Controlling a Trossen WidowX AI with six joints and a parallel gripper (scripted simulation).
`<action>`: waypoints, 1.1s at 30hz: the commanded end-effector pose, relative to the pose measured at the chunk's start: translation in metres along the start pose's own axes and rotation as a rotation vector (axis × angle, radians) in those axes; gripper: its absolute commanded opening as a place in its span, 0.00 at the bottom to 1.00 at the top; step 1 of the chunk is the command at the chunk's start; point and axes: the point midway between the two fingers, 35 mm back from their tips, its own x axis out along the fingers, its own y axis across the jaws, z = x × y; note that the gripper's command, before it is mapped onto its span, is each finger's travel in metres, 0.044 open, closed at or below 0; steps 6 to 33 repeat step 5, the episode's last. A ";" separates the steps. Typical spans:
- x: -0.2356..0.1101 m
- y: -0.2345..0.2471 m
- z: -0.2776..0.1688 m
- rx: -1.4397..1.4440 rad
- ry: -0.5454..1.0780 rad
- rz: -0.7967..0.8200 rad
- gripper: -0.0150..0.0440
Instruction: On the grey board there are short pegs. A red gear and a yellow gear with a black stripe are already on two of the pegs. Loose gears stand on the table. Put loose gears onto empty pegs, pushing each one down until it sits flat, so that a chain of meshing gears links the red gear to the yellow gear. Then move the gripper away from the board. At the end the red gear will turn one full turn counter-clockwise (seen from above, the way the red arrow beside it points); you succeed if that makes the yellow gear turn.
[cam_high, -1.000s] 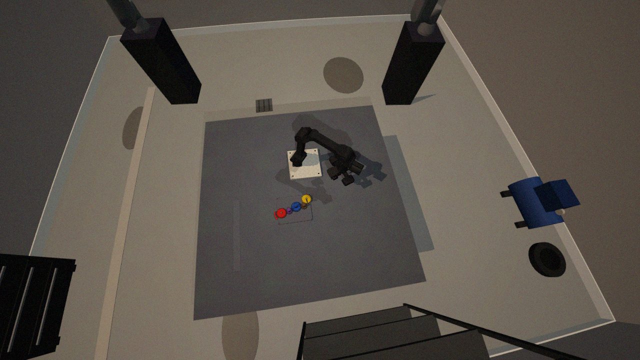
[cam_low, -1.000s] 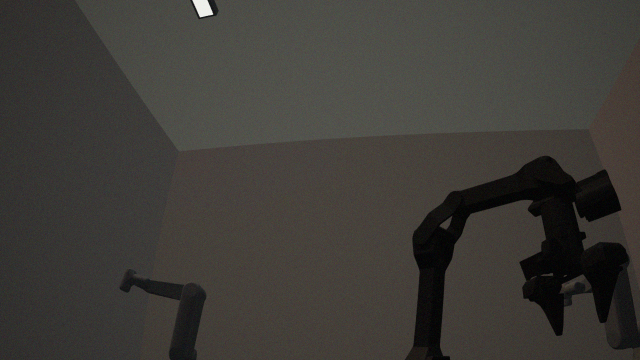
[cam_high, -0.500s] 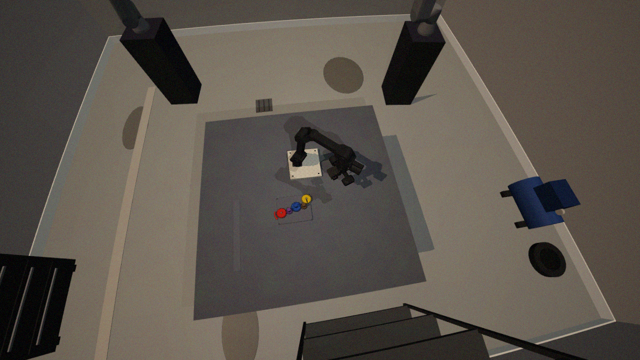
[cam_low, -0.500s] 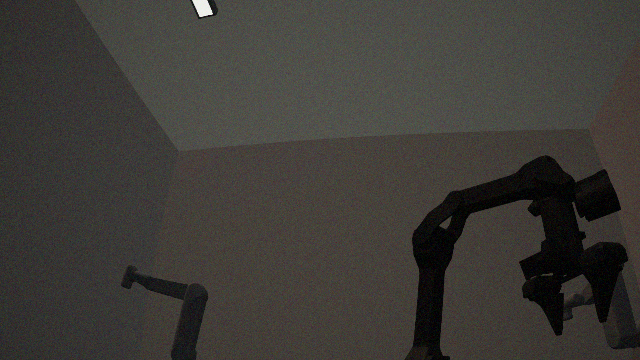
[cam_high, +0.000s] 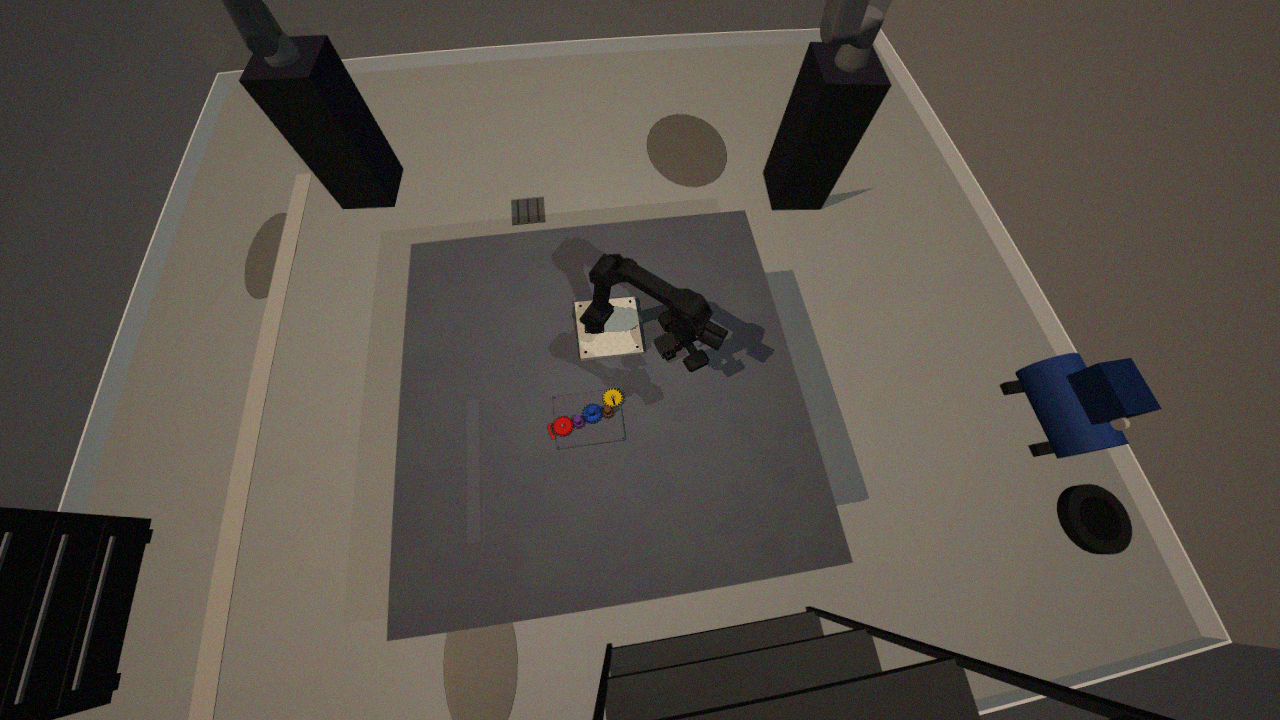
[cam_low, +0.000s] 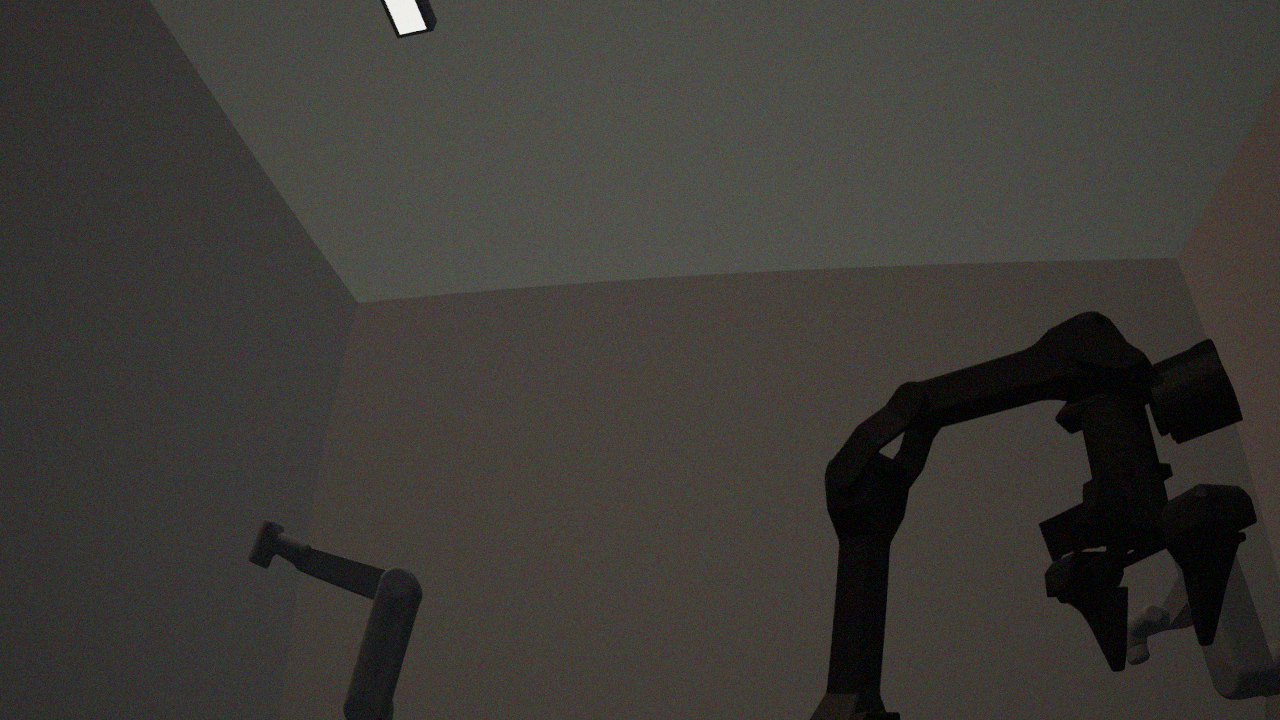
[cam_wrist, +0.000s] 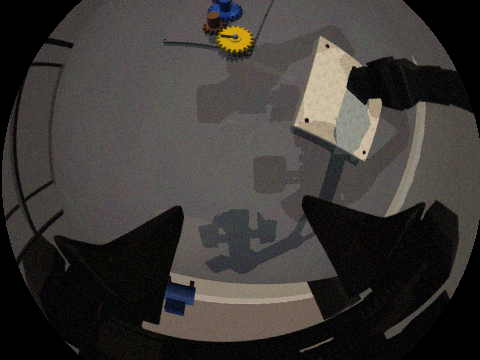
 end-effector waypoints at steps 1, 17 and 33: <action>0.000 0.000 0.001 0.006 -0.004 0.000 1.00; 0.000 0.000 0.001 0.006 -0.004 0.000 1.00; 0.000 0.000 0.001 0.006 -0.004 0.000 1.00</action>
